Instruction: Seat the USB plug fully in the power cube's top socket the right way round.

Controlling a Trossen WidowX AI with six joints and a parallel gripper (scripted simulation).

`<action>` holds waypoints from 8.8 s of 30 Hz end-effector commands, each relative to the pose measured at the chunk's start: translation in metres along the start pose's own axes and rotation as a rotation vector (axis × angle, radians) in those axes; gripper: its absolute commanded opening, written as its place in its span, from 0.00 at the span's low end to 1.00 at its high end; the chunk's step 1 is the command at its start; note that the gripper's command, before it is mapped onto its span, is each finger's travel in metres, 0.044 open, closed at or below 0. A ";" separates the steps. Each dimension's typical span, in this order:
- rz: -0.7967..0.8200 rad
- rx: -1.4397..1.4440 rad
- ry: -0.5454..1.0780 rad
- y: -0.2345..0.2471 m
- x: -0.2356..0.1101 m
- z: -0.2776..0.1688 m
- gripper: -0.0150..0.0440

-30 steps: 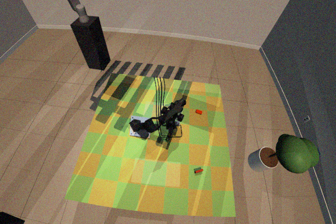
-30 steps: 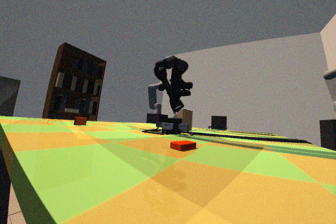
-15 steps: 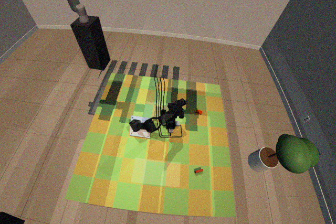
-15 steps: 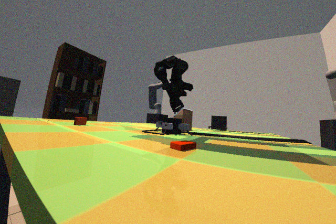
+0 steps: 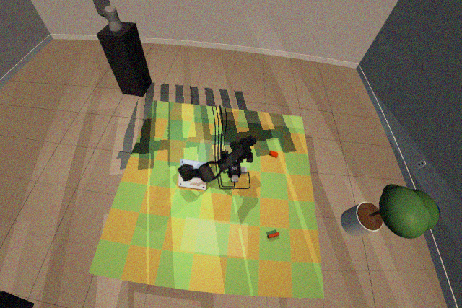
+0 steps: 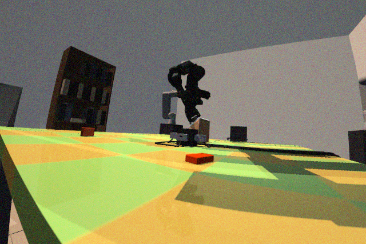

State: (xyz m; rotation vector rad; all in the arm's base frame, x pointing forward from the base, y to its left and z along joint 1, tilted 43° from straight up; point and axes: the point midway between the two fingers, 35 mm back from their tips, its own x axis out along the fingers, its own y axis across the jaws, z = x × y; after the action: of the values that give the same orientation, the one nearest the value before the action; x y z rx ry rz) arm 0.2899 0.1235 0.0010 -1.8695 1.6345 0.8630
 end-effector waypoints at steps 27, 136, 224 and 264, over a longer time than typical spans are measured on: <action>0.000 -0.015 0.012 0.000 0.004 -0.002 0.25; 0.000 -0.059 0.047 0.001 0.017 -0.007 0.25; 0.000 -0.059 0.047 0.001 0.027 -0.007 0.25; 0.000 -0.059 0.048 0.001 0.032 -0.007 0.25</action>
State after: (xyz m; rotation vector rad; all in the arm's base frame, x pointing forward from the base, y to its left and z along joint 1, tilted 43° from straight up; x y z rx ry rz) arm 0.2924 0.0985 -0.0165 -1.9394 1.6505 0.8787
